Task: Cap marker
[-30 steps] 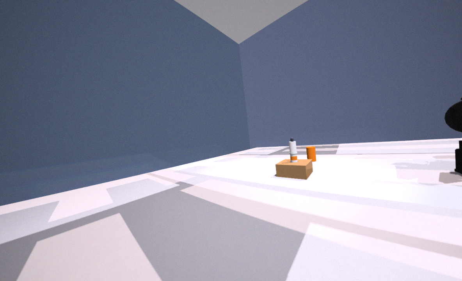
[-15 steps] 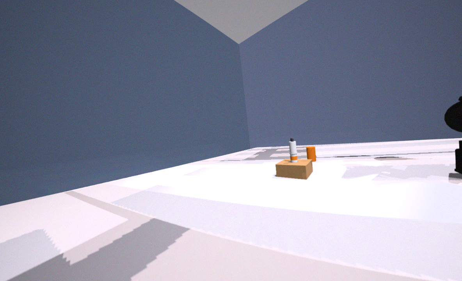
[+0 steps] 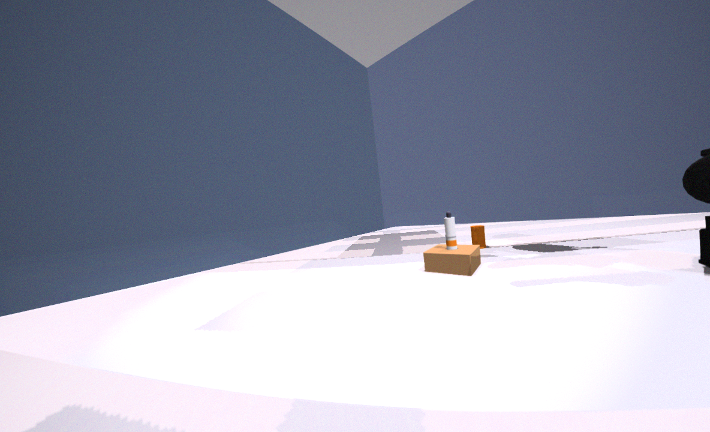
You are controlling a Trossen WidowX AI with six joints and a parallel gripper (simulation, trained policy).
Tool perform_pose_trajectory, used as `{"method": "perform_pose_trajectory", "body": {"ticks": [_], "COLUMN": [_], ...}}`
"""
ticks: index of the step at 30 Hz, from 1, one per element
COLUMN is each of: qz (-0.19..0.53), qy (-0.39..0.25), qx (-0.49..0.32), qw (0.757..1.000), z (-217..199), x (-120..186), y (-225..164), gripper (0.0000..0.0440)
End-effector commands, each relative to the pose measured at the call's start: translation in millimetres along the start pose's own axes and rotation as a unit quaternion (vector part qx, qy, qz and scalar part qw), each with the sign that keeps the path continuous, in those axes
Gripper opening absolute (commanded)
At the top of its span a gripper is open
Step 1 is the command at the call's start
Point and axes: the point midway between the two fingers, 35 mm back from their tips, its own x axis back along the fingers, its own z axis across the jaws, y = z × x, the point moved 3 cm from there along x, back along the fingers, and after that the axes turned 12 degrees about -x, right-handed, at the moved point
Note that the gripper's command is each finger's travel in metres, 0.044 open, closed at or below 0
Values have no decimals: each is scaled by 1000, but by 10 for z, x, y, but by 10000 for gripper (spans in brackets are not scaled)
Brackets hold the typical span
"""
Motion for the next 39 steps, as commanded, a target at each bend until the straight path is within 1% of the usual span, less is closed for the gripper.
{"method": "perform_pose_trajectory", "body": {"ticks": [1, 20, 39], "qz": [7, 34, 73], "qy": [5, 38, 69], "qx": [-12, -91, -141], "qw": [1000, 995, 985], "z": [-18, -74, -185], "x": [-20, -114, -193], "y": [-78, -485, -966], "gripper": [331, 326, 329]}}
